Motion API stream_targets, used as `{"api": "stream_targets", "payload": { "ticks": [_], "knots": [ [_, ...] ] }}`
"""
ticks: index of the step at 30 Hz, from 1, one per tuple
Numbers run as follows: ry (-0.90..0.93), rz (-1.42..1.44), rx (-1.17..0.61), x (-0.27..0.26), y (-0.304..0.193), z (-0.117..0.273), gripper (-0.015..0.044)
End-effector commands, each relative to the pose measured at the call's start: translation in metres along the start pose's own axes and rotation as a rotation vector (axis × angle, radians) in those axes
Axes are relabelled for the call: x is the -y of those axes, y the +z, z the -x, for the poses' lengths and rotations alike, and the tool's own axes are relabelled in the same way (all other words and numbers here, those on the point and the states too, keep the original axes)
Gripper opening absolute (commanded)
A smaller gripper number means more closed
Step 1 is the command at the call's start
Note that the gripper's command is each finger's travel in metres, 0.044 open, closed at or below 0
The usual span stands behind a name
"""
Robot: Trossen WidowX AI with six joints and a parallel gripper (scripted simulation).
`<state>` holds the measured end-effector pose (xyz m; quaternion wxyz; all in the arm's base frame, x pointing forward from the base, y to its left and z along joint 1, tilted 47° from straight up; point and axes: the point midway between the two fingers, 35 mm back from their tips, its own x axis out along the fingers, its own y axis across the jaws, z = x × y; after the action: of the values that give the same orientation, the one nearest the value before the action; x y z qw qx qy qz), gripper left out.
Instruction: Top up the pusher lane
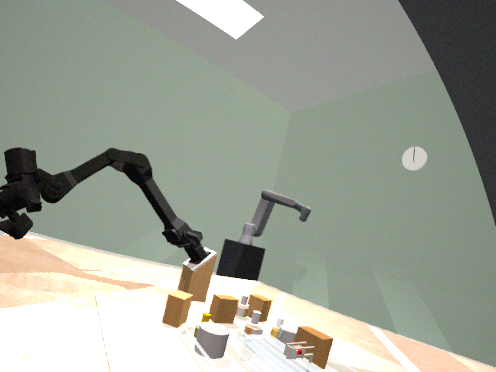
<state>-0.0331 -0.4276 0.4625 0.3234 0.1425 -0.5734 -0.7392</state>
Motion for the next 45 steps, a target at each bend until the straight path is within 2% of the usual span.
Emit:
{"api": "stream_targets", "payload": {
  "ticks": [1,11,21,27,34,43,45],
  "knots": [
    [0.002,0.026,-0.173,0.012,-0.058,0.038,0.044],
    [-0.002,0.105,-0.609,0.05,-0.172,0.176,0.044],
    [-0.022,0.239,-1.01,0.111,-0.219,0.342,0.044],
    [-0.052,0.349,-1.22,0.16,-0.214,0.44,0.044],
    [-0.096,0.53,-1.416,0.232,-0.179,0.537,0.044],
    [-0.13,0.795,-1.542,0.327,-0.116,0.601,0.044],
    [-0.106,0.818,-1.561,0.326,-0.113,0.606,0.044]
  ]
}}
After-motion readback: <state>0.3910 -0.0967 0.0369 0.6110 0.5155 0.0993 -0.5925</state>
